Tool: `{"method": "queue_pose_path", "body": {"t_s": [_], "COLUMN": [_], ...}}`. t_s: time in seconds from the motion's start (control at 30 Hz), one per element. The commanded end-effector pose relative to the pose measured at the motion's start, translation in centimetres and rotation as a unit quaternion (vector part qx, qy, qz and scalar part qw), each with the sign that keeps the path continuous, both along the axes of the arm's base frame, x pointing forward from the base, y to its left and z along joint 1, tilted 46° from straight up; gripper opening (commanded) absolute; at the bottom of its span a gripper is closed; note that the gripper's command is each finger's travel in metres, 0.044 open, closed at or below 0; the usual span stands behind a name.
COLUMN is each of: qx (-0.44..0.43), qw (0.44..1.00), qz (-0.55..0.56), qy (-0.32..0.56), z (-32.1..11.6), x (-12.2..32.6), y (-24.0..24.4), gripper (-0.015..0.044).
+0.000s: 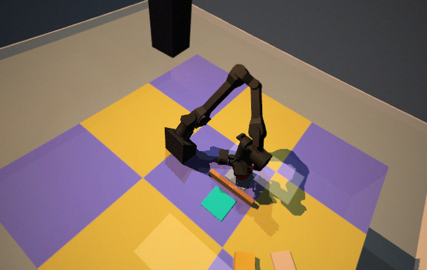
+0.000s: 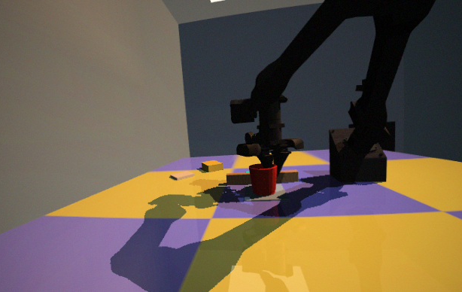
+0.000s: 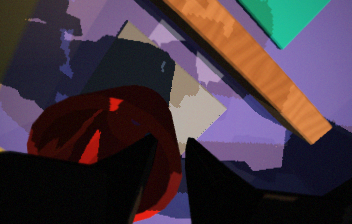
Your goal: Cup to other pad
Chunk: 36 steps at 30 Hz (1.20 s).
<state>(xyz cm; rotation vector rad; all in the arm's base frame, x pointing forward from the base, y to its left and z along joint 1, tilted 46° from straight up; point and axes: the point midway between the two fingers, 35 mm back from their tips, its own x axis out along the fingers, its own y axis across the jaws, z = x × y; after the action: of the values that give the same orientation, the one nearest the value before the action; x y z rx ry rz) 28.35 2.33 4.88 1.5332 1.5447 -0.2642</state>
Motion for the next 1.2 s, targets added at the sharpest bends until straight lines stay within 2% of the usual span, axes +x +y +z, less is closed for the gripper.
{"method": "queue_pose_path", "body": {"t_s": [0.0,0.2,0.9,1.17], "qx": [0.0,0.0,0.002,0.006], "qw": [1.0,1.0,1.0,1.0], "qz": [0.0,0.0,0.0,-0.003], "qy": [0.0,0.0,0.002,0.002], "z": [0.0,0.0,3.8,3.9], "x": [0.0,0.0,-1.0,-1.0], "y": [0.0,0.0,-4.0,-4.0], "gripper": [0.0036,0.0,0.0,0.0]}}
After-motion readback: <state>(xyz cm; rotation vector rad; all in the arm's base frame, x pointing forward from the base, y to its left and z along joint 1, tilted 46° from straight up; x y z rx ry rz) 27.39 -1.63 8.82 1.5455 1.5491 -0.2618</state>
